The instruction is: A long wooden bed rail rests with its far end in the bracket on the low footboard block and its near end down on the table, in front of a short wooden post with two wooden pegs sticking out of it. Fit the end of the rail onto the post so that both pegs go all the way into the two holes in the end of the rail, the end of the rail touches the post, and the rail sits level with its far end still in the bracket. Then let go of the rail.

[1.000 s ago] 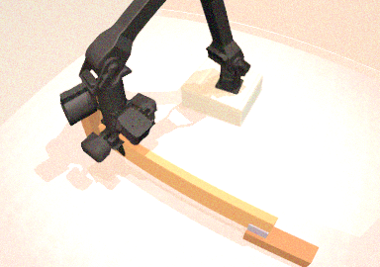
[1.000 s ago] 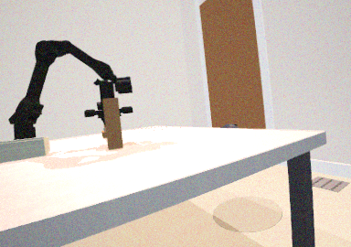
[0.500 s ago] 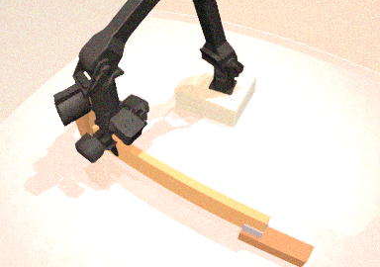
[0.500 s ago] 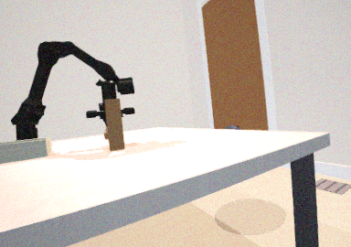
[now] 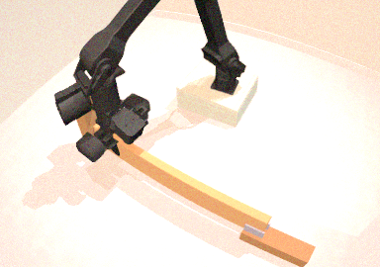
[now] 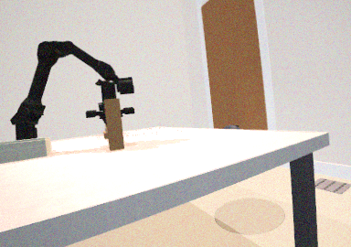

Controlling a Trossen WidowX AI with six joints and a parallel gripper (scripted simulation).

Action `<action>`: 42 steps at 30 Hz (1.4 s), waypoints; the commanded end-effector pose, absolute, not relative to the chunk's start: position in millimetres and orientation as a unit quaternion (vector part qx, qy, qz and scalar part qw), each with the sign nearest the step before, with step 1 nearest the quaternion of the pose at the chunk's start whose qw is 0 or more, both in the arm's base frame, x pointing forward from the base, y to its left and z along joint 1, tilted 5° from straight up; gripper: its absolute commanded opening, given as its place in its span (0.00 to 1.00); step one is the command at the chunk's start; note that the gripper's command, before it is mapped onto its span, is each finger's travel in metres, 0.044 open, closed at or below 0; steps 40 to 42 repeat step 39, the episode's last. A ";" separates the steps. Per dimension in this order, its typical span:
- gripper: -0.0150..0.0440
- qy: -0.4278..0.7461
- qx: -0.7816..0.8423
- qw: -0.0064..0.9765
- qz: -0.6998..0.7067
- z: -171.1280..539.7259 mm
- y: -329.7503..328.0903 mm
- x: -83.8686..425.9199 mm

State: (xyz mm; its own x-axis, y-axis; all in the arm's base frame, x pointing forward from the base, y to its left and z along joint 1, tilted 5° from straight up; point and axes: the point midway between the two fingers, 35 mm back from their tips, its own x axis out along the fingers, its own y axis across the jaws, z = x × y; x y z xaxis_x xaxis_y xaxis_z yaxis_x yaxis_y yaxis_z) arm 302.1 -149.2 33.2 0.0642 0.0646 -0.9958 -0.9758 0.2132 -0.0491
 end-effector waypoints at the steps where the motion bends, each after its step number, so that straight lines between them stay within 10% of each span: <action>1: 0.34 0.518 -0.440 0.582 0.447 33.2 -149.2 302.1; 16: 1.00 0.518 -0.440 0.582 0.447 33.2 -149.2 302.1; 42: 1.00 0.518 -0.441 0.582 0.445 65.5 -121.4 306.6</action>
